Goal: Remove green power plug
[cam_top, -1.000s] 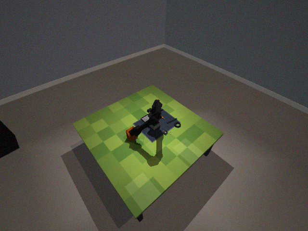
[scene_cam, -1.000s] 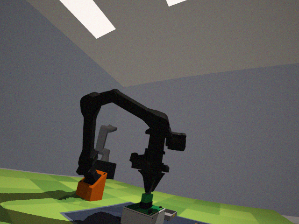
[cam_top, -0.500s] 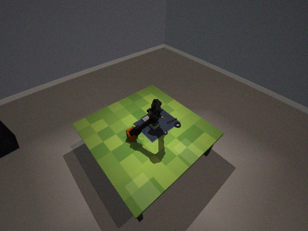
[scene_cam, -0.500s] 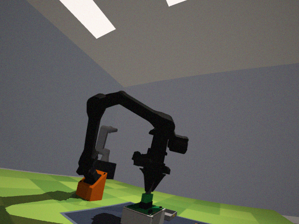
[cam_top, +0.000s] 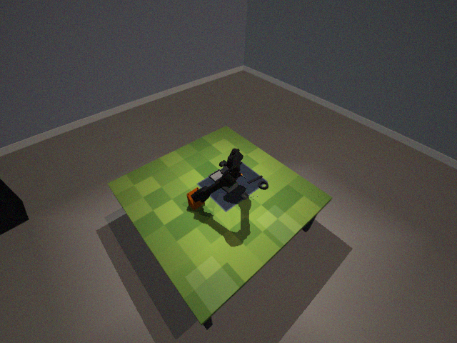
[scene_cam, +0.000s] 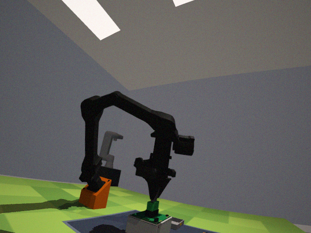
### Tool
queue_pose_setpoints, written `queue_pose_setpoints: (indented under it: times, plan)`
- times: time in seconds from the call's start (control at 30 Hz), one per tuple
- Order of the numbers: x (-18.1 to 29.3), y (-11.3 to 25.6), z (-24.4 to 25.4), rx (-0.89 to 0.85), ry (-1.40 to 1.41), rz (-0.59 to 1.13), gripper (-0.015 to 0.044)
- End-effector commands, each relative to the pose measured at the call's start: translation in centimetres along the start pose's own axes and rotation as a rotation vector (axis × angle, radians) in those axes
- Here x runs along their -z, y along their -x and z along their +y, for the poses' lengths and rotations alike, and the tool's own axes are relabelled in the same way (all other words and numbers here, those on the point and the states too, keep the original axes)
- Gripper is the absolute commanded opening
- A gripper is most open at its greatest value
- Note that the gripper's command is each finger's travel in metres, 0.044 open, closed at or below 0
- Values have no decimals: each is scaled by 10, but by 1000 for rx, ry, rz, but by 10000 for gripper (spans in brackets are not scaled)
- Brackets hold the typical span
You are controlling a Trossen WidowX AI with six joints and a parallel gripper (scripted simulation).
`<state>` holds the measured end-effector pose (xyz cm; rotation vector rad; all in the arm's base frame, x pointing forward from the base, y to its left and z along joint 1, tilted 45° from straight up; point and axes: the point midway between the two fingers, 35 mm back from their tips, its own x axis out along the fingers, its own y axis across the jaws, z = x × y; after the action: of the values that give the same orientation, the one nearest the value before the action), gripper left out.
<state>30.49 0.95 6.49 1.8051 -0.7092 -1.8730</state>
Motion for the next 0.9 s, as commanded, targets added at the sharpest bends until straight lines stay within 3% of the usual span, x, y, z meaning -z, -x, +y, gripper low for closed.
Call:
queue_pose_setpoints:
  times: [0.0,0.27,0.67,0.87]
  plan:
    - [-1,16,-6,-58,4,34,0]
    - [-1,15,-20,-220,1,34,0]
    - [-1,20,2,38,6,33,0]
    - [-1,20,0,16,5,33,0]
